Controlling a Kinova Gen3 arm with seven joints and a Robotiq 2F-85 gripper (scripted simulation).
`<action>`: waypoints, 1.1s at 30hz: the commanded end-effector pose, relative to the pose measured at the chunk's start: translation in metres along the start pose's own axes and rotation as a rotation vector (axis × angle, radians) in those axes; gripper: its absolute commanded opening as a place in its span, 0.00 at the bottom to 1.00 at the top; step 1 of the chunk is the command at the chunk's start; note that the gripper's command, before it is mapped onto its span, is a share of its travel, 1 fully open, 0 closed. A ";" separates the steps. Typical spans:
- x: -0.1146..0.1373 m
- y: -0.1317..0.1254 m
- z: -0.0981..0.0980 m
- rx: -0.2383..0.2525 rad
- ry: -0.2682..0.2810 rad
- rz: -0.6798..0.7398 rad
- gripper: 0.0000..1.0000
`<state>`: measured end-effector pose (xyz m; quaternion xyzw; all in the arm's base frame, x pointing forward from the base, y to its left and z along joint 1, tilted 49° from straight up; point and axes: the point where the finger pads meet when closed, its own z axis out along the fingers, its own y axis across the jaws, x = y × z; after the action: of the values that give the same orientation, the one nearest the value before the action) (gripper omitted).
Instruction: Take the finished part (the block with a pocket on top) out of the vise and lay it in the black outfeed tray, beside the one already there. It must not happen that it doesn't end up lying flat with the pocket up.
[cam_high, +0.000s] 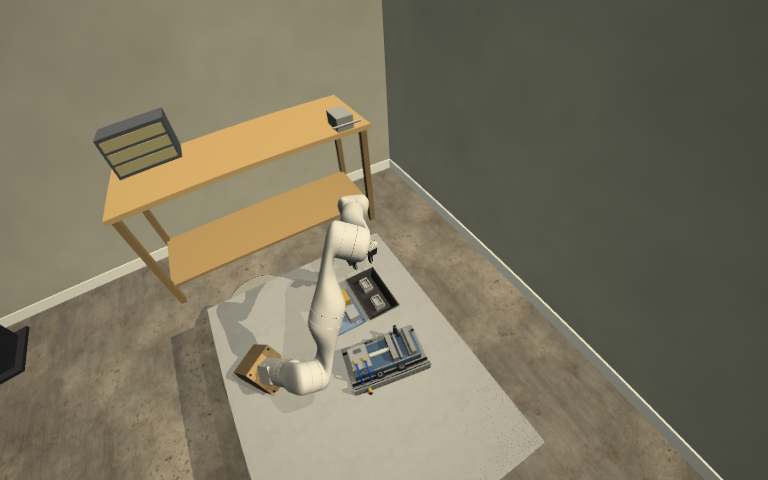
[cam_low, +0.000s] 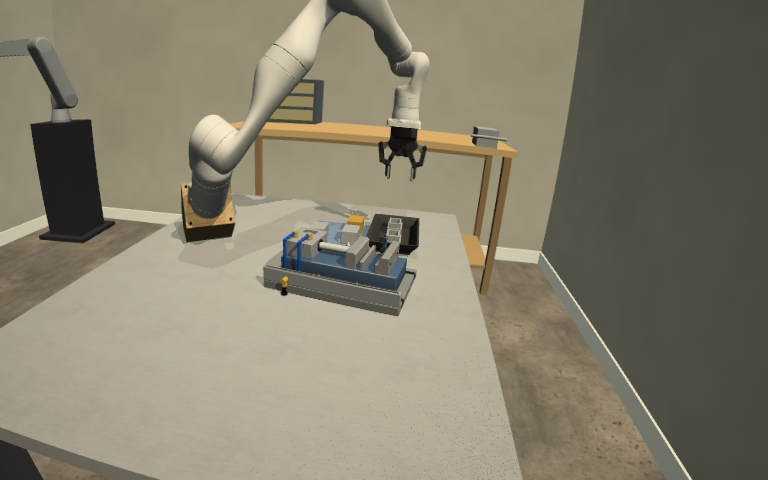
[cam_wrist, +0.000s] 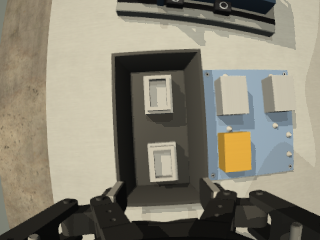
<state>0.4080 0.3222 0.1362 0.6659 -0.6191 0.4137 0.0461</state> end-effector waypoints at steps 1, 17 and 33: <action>-0.005 0.000 -0.012 0.002 -0.017 -0.009 0.67; -0.004 0.001 -0.014 0.000 -0.015 -0.009 0.00; -0.004 0.001 -0.014 0.000 -0.015 -0.009 0.00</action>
<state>0.4025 0.3306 0.1411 0.6690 -0.6187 0.4096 0.0429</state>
